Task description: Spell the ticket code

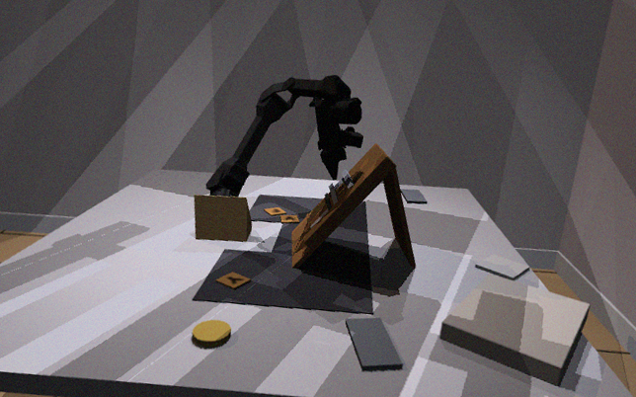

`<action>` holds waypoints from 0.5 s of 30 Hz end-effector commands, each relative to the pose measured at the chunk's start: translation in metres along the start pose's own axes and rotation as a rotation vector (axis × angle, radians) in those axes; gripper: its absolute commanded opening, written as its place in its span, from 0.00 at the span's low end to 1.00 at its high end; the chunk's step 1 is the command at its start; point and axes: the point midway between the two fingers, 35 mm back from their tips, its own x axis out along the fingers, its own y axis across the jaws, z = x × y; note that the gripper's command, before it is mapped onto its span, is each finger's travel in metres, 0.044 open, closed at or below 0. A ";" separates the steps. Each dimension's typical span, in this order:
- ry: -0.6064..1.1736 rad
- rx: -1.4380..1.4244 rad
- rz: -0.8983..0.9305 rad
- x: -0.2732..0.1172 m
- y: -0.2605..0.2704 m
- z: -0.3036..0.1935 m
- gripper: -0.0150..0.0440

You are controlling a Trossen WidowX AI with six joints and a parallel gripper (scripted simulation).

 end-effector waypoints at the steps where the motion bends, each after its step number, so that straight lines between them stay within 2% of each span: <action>1: -0.002 0.002 0.002 0.002 0.001 0.002 0.25; 15: -0.002 0.002 0.003 0.008 0.001 0.007 0.25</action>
